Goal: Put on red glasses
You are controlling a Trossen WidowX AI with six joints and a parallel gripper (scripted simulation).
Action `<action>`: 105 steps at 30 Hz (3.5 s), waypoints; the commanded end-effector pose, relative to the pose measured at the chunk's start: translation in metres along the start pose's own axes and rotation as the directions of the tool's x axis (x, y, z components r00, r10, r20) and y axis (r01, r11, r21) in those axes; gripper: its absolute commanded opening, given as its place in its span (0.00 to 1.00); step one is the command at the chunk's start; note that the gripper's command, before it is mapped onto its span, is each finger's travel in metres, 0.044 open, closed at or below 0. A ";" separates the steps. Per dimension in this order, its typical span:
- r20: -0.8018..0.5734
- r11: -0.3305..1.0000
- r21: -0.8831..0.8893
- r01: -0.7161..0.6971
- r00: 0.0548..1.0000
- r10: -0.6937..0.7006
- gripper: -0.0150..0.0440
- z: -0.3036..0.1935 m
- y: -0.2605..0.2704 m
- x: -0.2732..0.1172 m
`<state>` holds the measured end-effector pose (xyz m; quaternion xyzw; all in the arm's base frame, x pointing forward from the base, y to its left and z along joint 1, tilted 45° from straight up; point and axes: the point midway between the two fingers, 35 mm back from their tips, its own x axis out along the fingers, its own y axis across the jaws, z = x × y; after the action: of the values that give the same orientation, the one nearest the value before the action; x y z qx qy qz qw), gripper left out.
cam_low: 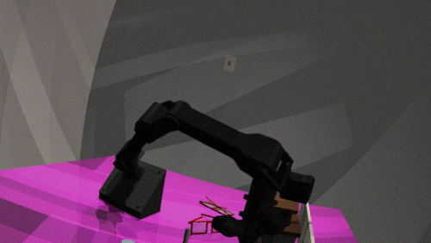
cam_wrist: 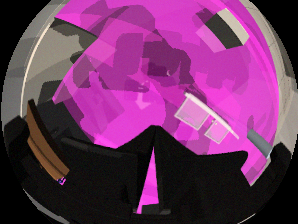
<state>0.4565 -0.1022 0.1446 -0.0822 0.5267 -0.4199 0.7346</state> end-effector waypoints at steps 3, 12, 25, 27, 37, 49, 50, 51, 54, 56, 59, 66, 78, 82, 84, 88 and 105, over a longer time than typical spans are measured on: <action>-0.002 1.000 -0.004 0.008 1.000 -0.008 0.25 0.000 -0.002 0.011; -0.002 1.000 -0.004 0.008 1.000 -0.008 0.25 0.000 -0.002 0.025; -0.001 1.000 -0.004 0.010 1.000 -0.010 0.25 0.000 -0.003 0.046; 0.000 1.000 -0.004 0.010 1.000 -0.010 0.25 0.000 -0.003 0.050; 0.000 1.000 -0.004 0.010 1.000 -0.010 0.25 0.000 -0.007 0.052; 0.000 1.000 -0.004 0.010 1.000 -0.010 0.25 0.000 -0.018 0.052; 0.000 1.000 -0.004 0.011 1.000 -0.011 0.25 0.000 -0.019 0.052; 0.000 1.000 -0.004 0.011 1.000 -0.011 0.25 0.000 -0.020 0.052; 0.000 1.000 -0.004 0.011 1.000 -0.011 0.25 0.000 -0.023 0.052; 0.000 1.000 -0.004 0.011 1.000 -0.011 0.25 0.000 -0.025 0.052; 0.000 1.000 -0.004 0.011 1.000 -0.011 0.25 0.000 -0.028 0.052; 0.000 1.000 -0.004 0.011 1.000 -0.011 0.25 0.000 -0.035 0.052; 0.000 1.000 -0.004 0.012 1.000 -0.012 0.25 0.000 -0.046 0.051; 0.000 1.000 -0.005 0.012 1.000 -0.012 0.25 0.000 -0.050 0.051; 0.001 1.000 -0.005 0.012 1.000 -0.012 0.25 0.000 -0.051 0.051; 0.000 1.000 -0.004 0.011 1.000 -0.011 0.25 0.000 -0.049 0.047; 0.007 1.000 -0.013 -0.008 1.000 0.008 0.57 0.000 -0.004 -0.007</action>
<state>0.4543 -0.0983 0.1508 -0.0860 0.5270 -0.4132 0.7377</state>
